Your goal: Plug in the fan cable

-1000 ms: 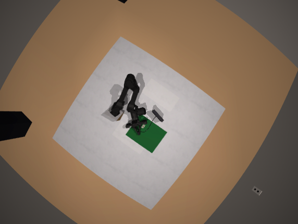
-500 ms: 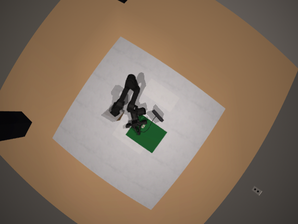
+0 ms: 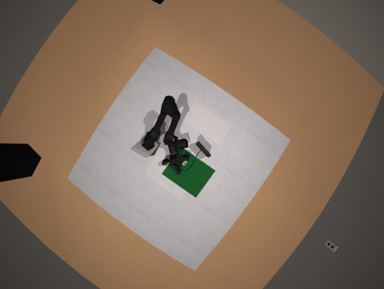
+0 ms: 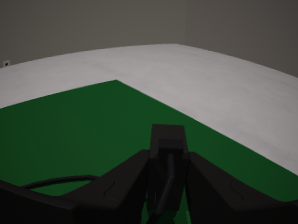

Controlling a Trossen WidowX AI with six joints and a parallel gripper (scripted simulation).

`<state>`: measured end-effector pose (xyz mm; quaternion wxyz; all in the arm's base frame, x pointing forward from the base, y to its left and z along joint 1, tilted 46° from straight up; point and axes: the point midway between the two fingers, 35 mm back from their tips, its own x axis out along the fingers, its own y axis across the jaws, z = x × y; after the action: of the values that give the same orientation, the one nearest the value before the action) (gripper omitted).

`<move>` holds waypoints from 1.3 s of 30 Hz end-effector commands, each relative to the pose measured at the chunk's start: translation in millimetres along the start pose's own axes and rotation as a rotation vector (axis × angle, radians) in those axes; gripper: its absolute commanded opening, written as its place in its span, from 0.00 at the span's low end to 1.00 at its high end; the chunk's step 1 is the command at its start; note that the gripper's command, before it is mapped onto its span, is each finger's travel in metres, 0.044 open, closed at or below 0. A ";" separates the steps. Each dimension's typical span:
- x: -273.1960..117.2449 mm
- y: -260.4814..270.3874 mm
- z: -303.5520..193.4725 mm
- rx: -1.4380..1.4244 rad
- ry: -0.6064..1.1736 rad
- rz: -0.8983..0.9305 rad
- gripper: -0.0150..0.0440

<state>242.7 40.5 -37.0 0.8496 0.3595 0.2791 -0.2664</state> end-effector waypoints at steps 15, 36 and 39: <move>0.0 -0.3 -0.2 -0.003 0.002 -0.001 0.25; 0.0 0.0 0.0 0.000 0.000 0.000 0.49; 0.0 0.0 0.0 0.000 0.000 0.000 0.49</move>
<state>242.7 40.5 -37.0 0.8496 0.3595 0.2791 -0.2664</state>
